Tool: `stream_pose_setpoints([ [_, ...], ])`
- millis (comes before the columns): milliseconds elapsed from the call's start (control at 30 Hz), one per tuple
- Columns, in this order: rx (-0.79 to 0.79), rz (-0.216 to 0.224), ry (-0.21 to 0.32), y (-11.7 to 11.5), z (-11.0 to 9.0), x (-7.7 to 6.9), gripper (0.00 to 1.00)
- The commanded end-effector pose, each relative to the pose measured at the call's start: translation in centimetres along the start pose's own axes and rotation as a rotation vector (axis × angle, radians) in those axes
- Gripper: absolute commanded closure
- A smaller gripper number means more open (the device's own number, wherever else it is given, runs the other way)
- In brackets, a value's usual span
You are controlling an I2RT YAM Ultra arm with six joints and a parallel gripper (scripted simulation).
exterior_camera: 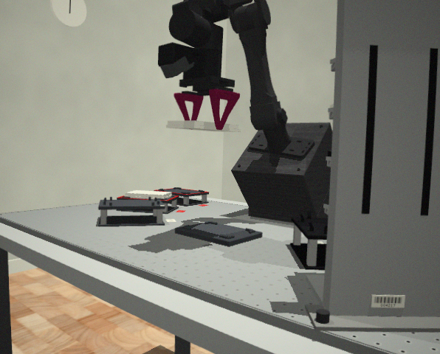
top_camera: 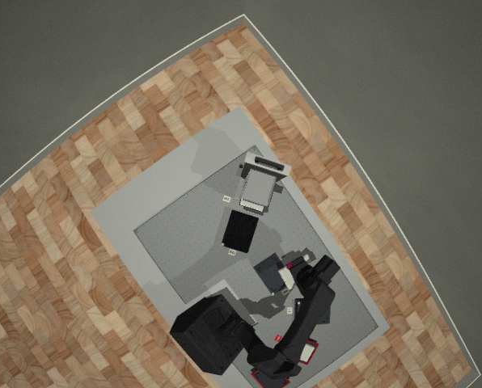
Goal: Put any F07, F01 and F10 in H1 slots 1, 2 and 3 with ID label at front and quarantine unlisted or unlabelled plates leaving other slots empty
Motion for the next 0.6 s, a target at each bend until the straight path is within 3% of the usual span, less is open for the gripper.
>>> stream_pose_setpoints([
  [0, 0.034, 0.033, -0.005, -0.4, 0.1, -0.5, 0.14],
  [567, 0.282, 0.031, -0.002, -5.2, 1.3, -0.4, 0.14],
])
Point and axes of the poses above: the point where the finger pads meet when closed, its own x axis out along the fingers, its own y axis across the jaws, z = x × y, the point moved 10 cm from there along -x, back along the fingers, and after that the axes turned 11 degrees about x, right-handed, at the moved point
